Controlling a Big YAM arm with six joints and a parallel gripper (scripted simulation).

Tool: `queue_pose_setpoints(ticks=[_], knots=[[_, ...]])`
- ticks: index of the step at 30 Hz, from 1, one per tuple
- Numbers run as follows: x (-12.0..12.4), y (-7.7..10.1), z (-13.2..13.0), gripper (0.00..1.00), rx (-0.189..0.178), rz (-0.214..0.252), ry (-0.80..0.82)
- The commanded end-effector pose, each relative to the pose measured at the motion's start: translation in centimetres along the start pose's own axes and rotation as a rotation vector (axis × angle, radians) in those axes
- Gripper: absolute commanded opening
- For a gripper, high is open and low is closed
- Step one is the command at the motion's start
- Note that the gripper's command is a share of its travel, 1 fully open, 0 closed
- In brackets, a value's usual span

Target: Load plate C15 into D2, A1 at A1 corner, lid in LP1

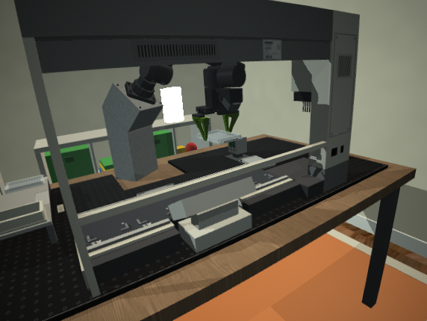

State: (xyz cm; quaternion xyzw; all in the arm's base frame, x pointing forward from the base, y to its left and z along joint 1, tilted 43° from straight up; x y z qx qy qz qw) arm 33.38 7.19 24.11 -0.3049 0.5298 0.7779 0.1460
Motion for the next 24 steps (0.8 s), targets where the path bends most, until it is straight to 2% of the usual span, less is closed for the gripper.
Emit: queue_pose_setpoints(ticks=[1, 5, 13, 24], knots=[[-2.0, 1.7, 0.3, 0.0, 0.003, -0.052, 0.024], [-2.0, 1.8, 0.4, 0.0, 0.003, -0.054, 0.025], [-0.2, 1.0, 0.4, 0.0, -0.001, -0.023, 0.016], [0.0, 0.9, 0.6, 0.0, -0.003, -0.03, 0.015]])
Point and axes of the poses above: the point where the finger pads meet when closed, its own y axis back along the fingers, its own z axis across the jaws, x = y × z, the point moved 9 cm from there along y, back along the fingers, and after that the axes turned 11 degrees about y, right-handed, at the moved point
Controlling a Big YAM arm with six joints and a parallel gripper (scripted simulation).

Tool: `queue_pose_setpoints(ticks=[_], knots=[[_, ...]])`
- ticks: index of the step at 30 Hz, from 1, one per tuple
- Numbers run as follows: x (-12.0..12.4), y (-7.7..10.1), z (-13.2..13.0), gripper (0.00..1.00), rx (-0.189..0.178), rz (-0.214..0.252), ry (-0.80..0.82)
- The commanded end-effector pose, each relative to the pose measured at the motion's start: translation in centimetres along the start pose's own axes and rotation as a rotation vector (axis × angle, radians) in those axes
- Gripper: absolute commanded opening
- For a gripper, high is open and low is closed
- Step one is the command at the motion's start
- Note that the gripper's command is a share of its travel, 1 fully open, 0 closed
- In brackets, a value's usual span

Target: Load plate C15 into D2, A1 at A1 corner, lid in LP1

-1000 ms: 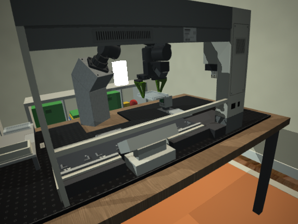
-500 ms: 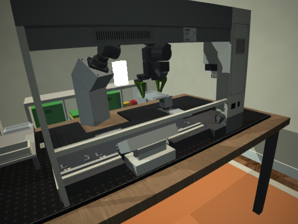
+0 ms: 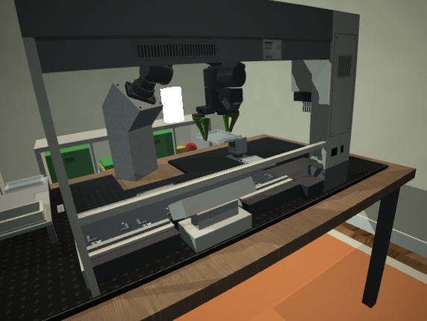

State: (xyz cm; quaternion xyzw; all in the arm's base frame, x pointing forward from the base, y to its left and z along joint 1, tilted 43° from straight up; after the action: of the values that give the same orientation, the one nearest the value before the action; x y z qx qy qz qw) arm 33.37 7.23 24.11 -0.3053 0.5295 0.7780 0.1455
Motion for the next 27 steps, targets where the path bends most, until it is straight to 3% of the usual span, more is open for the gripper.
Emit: queue_pose_setpoints(ticks=[1, 27], knots=[[-0.03, 0.92, 0.52, 0.0, -0.001, -0.032, 0.013], [0.05, 0.9, 0.66, 0.0, -0.002, -0.039, 0.009]])
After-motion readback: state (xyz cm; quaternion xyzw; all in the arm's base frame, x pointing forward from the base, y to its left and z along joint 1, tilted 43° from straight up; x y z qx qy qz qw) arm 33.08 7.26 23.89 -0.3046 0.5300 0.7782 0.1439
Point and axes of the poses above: the point where the finger pads meet when closed, its own y axis back along the fingers, its own z axis across the jaws, x = y × z, the point moved 9 cm from there along y, back along the fingers, and after that the axes turned 11 degrees about y, right-handed, at the moved point
